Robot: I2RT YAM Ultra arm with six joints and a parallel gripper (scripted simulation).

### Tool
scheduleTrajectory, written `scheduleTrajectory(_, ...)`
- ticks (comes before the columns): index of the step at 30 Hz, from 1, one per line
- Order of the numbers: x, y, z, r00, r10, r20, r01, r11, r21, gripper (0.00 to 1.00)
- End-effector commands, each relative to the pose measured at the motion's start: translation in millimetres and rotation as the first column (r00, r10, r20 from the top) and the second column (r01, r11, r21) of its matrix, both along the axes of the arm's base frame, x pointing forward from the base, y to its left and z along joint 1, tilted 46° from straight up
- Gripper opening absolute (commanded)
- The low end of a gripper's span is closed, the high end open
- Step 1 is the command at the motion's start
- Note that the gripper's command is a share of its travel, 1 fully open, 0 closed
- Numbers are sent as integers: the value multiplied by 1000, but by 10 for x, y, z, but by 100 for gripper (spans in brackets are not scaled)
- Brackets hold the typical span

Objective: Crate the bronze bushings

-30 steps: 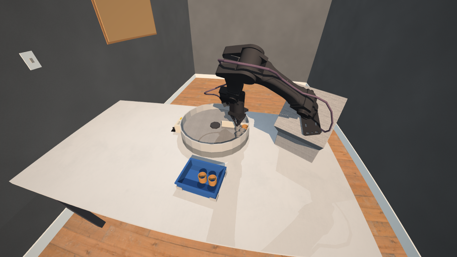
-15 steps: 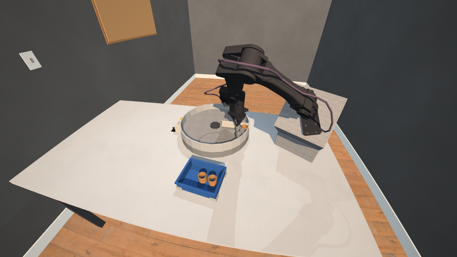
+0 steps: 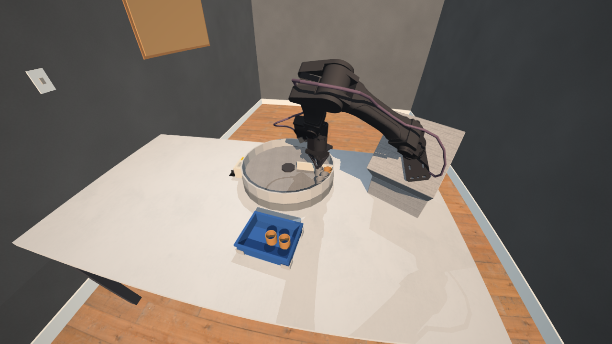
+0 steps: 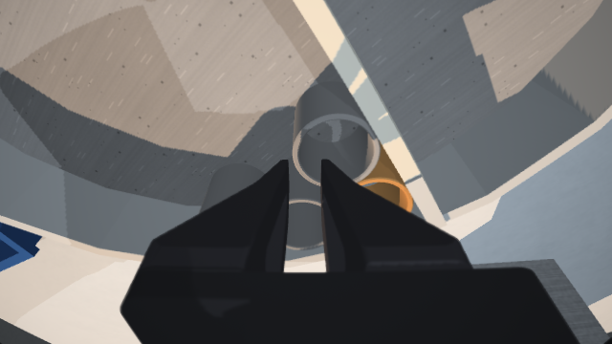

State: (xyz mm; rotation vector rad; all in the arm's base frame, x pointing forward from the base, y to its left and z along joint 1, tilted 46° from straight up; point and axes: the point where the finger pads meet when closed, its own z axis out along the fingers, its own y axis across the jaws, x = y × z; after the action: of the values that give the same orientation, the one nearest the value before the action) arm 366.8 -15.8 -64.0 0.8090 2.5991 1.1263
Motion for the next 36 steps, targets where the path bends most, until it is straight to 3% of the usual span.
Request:
scheduleTrajectory(1,52,-137,-24,1000,-24,16,24,1000,-14,15)
scheduleTrajectory(36,57,-141,-12,1000,-24,2,24,1000,-7,15)
